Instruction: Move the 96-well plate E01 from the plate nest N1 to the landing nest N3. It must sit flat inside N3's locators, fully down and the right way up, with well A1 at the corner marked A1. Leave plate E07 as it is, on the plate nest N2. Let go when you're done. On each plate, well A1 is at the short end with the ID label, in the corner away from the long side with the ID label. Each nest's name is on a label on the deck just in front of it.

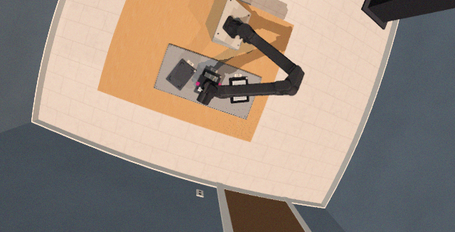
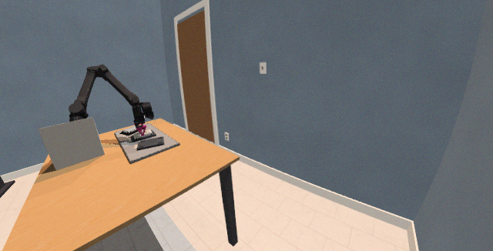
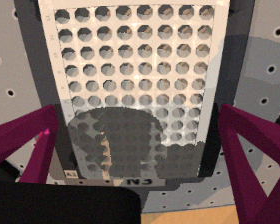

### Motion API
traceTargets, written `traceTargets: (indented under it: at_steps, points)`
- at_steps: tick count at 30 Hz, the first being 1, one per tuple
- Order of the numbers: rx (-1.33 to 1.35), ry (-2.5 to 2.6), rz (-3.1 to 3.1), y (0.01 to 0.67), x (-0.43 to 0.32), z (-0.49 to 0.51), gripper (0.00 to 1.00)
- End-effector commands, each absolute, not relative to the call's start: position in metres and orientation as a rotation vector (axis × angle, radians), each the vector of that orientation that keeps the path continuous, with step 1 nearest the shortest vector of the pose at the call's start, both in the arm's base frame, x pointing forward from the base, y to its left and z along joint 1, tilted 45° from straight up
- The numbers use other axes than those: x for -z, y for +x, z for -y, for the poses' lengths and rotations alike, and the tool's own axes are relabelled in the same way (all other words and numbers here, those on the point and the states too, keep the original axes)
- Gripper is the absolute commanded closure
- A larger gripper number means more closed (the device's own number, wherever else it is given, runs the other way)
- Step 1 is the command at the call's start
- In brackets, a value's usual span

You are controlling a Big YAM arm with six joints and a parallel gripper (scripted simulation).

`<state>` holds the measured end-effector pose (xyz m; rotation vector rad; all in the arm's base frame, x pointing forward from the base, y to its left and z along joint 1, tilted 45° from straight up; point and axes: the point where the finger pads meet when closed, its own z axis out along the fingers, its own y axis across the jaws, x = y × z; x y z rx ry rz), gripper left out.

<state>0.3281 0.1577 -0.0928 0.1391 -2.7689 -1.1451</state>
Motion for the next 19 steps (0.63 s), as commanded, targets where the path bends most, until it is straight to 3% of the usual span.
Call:
traceTargets:
  at_steps: [1, 19]
  points:
    - [1.175, 0.154, 2.842, 0.3592, 0.0709, -0.1401, 0.00]
    - [1.174, 0.155, 2.843, 0.3606, 0.0650, -0.1342, 0.00]
